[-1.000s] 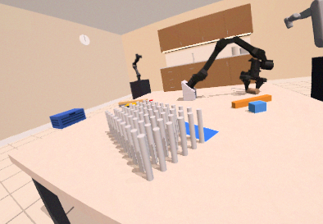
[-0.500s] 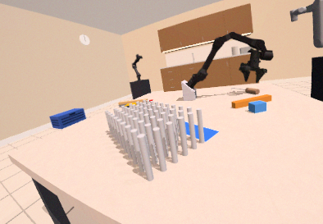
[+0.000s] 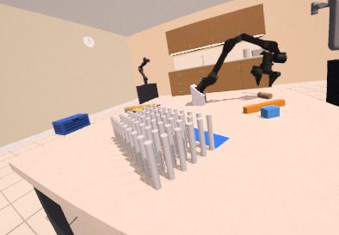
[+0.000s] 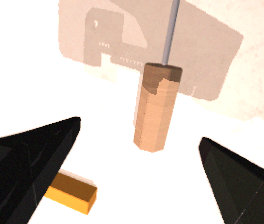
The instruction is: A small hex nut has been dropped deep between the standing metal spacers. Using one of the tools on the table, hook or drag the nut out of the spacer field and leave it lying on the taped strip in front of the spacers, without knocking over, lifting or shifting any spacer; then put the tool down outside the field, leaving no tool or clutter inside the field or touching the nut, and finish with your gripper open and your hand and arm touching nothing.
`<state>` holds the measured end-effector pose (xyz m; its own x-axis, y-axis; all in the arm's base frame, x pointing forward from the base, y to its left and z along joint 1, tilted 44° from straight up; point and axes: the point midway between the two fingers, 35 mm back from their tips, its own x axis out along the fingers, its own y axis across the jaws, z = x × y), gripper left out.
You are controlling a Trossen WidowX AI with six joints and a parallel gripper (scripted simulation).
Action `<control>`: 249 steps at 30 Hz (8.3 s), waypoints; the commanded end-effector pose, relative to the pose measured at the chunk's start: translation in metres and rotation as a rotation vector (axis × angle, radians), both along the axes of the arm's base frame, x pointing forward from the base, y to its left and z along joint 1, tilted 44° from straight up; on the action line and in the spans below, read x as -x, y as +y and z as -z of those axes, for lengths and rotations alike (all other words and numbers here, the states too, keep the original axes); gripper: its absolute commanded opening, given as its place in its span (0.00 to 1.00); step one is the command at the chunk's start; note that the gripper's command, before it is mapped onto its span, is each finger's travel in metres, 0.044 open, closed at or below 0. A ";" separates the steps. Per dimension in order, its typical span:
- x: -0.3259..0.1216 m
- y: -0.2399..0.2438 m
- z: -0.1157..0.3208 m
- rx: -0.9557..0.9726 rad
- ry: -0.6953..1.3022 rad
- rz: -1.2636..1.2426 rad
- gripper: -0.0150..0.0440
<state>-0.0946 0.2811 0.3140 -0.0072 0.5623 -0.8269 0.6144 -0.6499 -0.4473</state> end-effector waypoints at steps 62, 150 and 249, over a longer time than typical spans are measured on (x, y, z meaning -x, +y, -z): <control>-0.016 -0.003 0.002 0.871 1.841 2.212 0.87; -0.025 -0.009 -0.021 0.869 1.835 2.211 0.25; -0.350 -0.143 0.099 0.060 0.639 1.208 0.25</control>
